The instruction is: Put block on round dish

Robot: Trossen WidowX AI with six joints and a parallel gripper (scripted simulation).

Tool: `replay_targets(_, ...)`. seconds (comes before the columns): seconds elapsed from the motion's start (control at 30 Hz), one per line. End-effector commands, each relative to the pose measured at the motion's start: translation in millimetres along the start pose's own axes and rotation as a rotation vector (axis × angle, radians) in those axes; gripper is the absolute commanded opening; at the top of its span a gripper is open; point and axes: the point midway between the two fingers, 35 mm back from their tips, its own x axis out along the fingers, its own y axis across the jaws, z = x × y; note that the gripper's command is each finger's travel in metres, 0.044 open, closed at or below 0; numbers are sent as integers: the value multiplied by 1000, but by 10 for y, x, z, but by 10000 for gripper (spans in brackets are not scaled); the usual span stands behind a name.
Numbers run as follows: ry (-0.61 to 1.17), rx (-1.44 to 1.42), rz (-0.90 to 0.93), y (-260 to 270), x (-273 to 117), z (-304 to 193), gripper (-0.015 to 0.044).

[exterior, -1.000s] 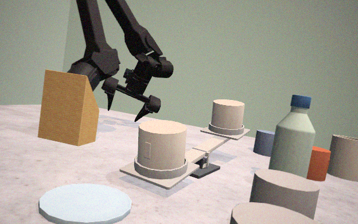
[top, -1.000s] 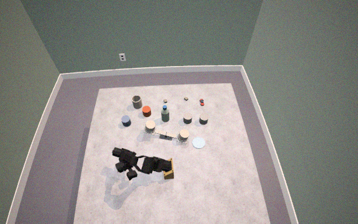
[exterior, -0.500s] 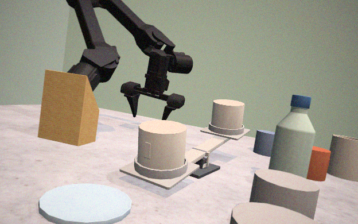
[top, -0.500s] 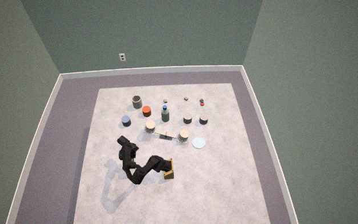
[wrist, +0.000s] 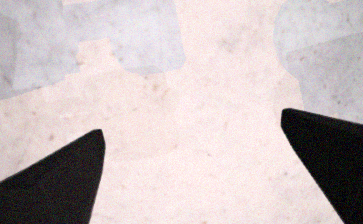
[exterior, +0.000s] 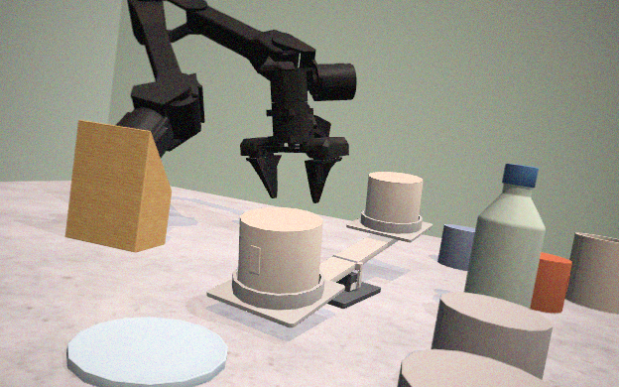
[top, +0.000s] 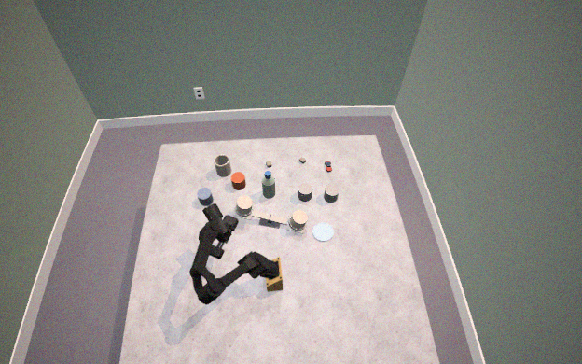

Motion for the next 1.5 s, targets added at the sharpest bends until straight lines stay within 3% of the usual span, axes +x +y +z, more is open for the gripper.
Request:
replay_targets(0.0, -14, 142, -85, -249, -150, -54, 440)
replay_targets(0.7, -156, 763, -397, -975, -955, -585, 440)
replay_targets(1.27, -391, 1249, -586, -1103, -1668, -1154, 440)
replay_targets(1.47, -416, 1288, -599, -1095, -1726, -1205, 440)
